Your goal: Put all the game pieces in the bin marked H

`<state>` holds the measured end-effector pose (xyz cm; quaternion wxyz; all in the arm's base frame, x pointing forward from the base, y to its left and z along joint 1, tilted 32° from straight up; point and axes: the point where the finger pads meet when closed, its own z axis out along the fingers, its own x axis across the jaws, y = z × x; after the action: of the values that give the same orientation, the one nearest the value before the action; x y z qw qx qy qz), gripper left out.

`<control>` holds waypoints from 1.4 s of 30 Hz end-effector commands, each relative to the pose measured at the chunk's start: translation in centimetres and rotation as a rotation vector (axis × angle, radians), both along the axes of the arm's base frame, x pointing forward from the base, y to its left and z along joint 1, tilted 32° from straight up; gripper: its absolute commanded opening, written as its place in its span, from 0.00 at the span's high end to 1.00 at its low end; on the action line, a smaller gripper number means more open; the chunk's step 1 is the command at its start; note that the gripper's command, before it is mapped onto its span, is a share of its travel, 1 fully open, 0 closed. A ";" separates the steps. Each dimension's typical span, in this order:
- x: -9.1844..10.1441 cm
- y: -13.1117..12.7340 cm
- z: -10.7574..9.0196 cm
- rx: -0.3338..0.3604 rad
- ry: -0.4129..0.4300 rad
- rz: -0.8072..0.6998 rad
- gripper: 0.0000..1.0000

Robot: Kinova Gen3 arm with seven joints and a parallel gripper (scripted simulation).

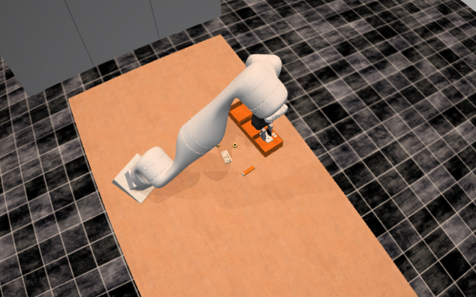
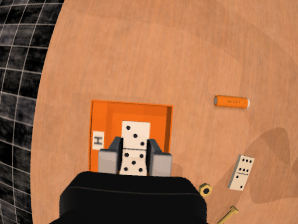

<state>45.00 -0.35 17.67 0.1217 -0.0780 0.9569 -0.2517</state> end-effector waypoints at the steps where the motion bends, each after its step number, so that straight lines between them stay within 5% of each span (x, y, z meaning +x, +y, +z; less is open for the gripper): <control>1: 0.0 -0.3 -0.6 -0.003 0.005 -0.002 0.51; 18: 0.8 -1.7 -3.1 -0.003 0.005 -0.002 0.51; 33: 0.8 -1.8 -3.1 -0.003 0.005 -0.002 0.51; 34: 0.8 -1.8 -3.1 -0.003 0.005 -0.002 0.35; 42: 0.8 -1.8 -3.1 -0.003 0.005 -0.002 0.35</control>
<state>45.75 -2.21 14.50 0.1181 -0.0776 0.9570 -0.2532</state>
